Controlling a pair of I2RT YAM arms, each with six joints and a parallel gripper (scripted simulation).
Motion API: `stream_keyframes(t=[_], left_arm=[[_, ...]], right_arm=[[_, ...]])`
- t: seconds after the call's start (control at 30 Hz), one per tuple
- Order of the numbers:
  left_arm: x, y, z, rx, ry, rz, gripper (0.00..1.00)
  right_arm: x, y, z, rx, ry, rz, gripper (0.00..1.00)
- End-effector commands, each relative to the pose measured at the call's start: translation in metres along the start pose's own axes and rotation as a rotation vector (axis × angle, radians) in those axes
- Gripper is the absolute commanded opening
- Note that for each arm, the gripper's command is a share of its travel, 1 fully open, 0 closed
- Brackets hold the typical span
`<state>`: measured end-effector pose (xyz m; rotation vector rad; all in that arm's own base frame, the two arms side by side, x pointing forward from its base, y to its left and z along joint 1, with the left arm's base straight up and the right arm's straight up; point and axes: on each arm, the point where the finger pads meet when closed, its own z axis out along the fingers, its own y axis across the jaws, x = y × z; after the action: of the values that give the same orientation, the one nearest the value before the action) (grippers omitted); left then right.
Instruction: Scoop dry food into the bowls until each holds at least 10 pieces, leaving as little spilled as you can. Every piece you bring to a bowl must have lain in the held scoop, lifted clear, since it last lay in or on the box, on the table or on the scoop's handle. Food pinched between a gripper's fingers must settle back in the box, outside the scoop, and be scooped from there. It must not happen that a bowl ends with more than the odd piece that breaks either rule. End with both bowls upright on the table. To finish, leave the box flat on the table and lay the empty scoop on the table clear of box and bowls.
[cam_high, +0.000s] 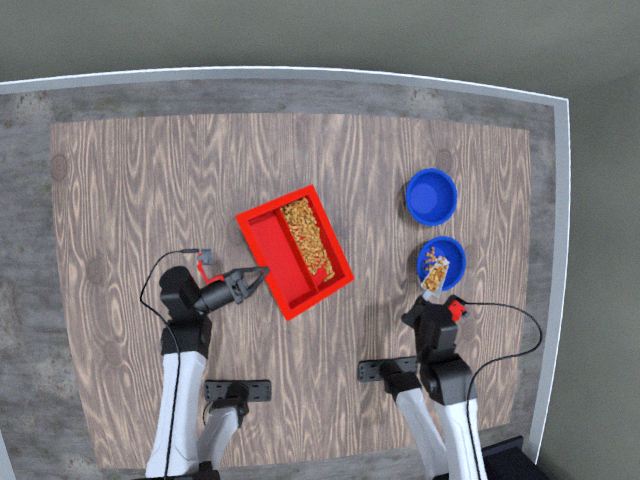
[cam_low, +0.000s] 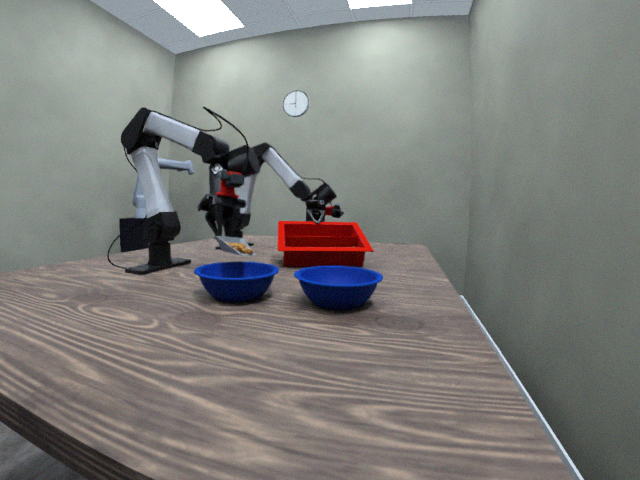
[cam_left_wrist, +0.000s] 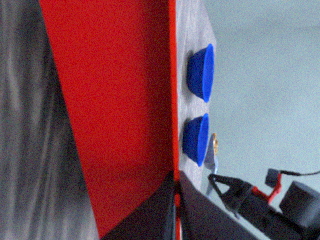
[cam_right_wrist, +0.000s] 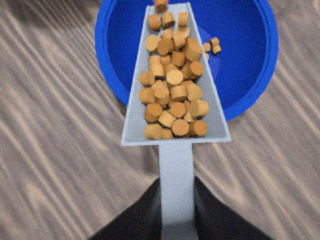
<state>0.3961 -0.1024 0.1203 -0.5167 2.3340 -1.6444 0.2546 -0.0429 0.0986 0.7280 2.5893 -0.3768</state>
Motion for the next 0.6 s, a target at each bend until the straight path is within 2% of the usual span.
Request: stream_keyframes(t=[0.0, 0.2, 0.57], left_arm=[[-0.007, -0.040, -0.006, 0.058, -0.013, 0.117, 0.00], [-0.007, -0.040, -0.006, 0.058, -0.013, 0.117, 0.00], [-0.007, -0.040, -0.006, 0.058, -0.013, 0.117, 0.00]], right_arm=[[-0.016, 0.001, 0.002, 0.062, -0.128, 0.030, 0.00], [-0.030, 0.006, -0.006, 0.075, -0.197, 0.047, 0.00], [-0.034, 0.003, -0.008, 0.076, -0.210, 0.063, 0.00]])
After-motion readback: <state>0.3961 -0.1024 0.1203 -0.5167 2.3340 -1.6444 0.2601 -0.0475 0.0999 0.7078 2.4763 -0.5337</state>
